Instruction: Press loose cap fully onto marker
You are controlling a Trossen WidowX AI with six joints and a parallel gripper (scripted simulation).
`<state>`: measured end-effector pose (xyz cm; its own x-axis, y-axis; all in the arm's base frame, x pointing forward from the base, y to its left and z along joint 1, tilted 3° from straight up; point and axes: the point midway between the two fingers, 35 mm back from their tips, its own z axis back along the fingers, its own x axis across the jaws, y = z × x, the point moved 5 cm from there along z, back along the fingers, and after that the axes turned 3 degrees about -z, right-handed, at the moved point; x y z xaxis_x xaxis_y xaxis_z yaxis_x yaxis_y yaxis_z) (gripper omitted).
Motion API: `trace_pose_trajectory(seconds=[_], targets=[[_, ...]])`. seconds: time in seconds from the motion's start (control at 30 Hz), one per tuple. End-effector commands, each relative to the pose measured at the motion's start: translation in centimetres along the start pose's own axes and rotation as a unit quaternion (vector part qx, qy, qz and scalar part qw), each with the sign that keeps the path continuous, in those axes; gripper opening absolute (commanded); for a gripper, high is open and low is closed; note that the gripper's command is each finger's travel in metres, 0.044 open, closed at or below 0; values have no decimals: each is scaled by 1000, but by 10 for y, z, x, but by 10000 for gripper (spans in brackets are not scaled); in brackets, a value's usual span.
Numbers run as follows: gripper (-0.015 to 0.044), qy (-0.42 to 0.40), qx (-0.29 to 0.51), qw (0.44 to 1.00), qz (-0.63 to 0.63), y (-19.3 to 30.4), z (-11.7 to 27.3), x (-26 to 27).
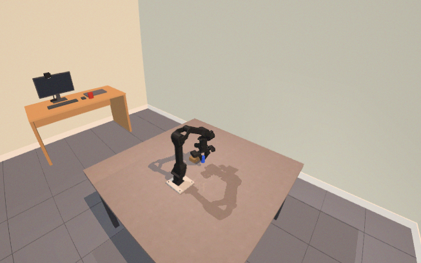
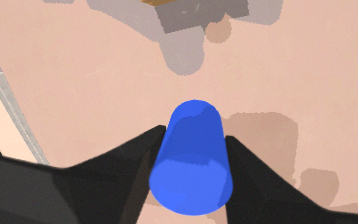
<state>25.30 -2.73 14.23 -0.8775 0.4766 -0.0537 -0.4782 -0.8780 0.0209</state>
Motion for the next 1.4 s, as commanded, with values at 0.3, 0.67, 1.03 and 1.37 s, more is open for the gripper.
trace_pose_trajectory(seconds=[0.3,0.67,1.03,1.37], targets=[[0,1,3,1000,0,-16,22,1],[0,0,1,1000,0,-48,41,6],[0,-1,-1,1000,0,-80,60,17],[0,-1,-1,1000,0,-103,74,29]])
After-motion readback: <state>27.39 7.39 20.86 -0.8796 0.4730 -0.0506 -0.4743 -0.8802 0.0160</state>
